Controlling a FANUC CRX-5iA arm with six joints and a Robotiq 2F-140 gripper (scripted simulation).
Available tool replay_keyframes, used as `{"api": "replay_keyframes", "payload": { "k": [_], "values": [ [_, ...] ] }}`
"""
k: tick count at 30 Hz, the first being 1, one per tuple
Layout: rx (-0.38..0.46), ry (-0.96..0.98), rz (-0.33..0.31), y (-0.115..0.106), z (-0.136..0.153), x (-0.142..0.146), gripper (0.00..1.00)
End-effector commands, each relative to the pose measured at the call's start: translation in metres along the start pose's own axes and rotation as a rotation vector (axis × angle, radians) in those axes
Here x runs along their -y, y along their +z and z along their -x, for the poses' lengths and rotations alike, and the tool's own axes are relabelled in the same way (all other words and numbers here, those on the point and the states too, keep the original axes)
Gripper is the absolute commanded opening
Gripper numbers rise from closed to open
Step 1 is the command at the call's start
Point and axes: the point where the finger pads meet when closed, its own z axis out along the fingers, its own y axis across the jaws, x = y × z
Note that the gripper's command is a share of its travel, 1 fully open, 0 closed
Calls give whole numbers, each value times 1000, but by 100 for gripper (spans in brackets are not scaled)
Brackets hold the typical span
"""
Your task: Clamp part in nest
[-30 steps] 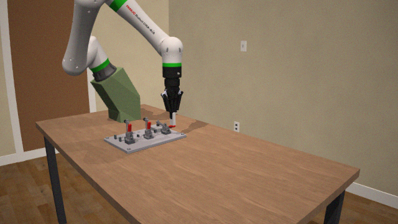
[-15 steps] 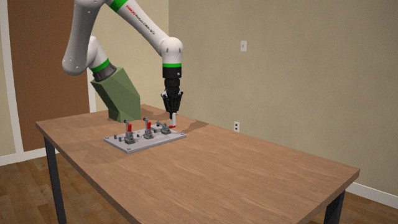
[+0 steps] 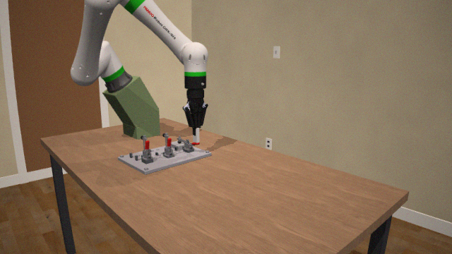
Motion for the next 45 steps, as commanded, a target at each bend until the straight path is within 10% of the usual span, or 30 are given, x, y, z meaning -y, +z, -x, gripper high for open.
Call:
{"api": "replay_keyframes", "payload": {
  "k": [1,45],
  "values": [
    [0,0,0,1,0,0,0],
    [0,0,0,5,0,0,0]
  ]
}}
